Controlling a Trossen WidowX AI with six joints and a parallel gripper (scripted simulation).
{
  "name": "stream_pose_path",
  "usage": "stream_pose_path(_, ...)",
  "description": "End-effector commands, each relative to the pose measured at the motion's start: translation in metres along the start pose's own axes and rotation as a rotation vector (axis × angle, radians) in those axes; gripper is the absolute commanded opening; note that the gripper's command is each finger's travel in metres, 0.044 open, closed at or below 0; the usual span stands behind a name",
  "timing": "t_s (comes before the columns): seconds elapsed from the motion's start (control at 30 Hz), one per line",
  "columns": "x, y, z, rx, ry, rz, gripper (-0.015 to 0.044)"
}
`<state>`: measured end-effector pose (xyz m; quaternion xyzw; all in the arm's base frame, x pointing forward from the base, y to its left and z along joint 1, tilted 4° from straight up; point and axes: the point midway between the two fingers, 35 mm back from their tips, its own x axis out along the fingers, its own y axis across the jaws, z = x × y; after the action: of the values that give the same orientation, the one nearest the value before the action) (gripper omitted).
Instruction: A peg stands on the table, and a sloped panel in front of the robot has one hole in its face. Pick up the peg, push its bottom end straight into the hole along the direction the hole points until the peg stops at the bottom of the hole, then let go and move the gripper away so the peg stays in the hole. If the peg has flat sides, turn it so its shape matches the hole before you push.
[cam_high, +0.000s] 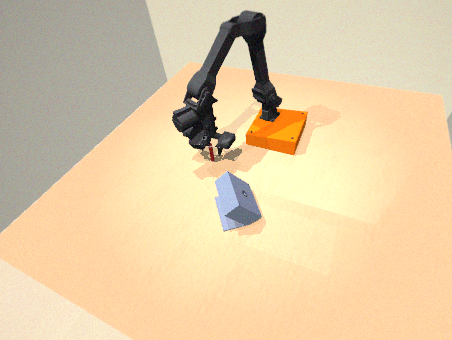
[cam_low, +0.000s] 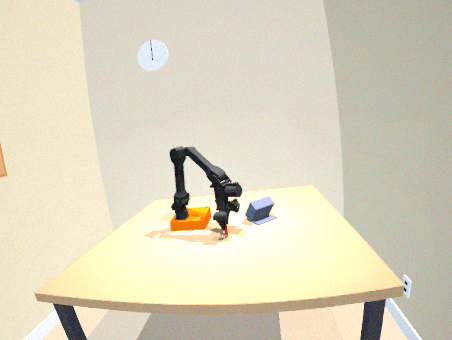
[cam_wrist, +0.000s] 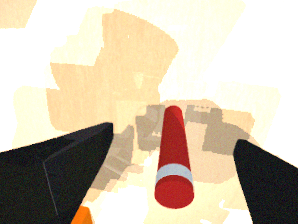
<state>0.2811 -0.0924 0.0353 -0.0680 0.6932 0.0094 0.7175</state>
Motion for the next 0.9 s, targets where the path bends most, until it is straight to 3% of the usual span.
stream_pose_path(0.0,-0.001,0.0,0.0,0.0,-0.001,0.0,0.0256)
stream_pose_path(0.27,-0.001,0.0,0.0,0.0,-0.001,0.0,0.0046)
stream_pose_path(0.5,-0.001,0.0,0.0,0.0,-0.001,0.0,0.0)
stream_pose_path(0.87,-0.032,-0.001,0.003,-0.001,0.001,0.0,0.0)
